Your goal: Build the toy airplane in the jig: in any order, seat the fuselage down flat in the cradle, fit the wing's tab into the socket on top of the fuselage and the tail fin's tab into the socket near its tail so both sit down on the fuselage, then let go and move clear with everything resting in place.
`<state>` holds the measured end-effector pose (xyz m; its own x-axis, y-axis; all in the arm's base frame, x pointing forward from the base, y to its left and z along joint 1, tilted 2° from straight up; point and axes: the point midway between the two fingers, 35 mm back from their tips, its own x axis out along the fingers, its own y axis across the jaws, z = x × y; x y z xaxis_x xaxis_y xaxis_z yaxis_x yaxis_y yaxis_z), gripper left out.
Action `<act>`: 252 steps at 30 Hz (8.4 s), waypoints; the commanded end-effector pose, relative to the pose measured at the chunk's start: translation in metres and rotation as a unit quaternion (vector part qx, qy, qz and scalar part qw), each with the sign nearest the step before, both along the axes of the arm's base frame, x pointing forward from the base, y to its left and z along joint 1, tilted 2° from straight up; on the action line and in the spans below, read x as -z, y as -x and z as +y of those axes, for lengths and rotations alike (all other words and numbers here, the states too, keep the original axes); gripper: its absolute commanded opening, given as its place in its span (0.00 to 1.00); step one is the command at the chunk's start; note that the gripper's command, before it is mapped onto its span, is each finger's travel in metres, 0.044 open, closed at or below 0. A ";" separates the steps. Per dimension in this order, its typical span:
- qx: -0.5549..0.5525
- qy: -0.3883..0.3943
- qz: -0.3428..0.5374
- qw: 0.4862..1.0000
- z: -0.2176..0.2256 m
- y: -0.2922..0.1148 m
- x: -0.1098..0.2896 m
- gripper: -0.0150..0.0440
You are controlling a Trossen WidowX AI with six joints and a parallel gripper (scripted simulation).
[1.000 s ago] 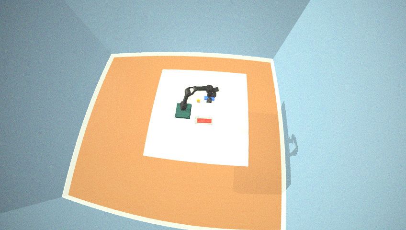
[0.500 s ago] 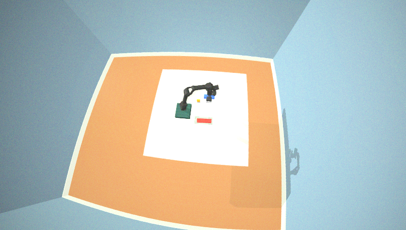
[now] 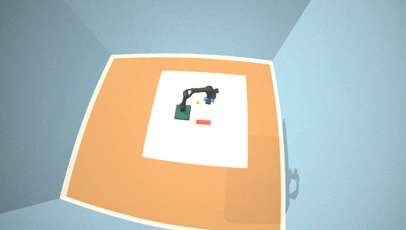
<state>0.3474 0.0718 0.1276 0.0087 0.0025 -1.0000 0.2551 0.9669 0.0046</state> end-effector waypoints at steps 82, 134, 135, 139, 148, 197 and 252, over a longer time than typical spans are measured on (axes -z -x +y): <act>0.653 0.005 -0.003 0.757 -0.252 0.062 0.043 0.34; 0.653 0.005 -0.003 0.757 -0.254 0.062 0.083 0.59; 0.653 0.005 -0.003 0.757 -0.254 0.062 0.083 0.59; 0.653 0.002 -0.002 0.758 -0.253 0.061 0.081 0.56; 0.653 0.002 -0.002 0.758 -0.253 0.061 0.081 0.35; 0.196 0.010 0.001 0.981 -0.252 0.058 -0.003 1.00; -0.121 -0.003 0.006 0.993 0.033 0.146 0.002 1.00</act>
<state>0.2084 0.0997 0.1270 -0.0033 0.0050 -1.0000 0.0023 1.0000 0.0050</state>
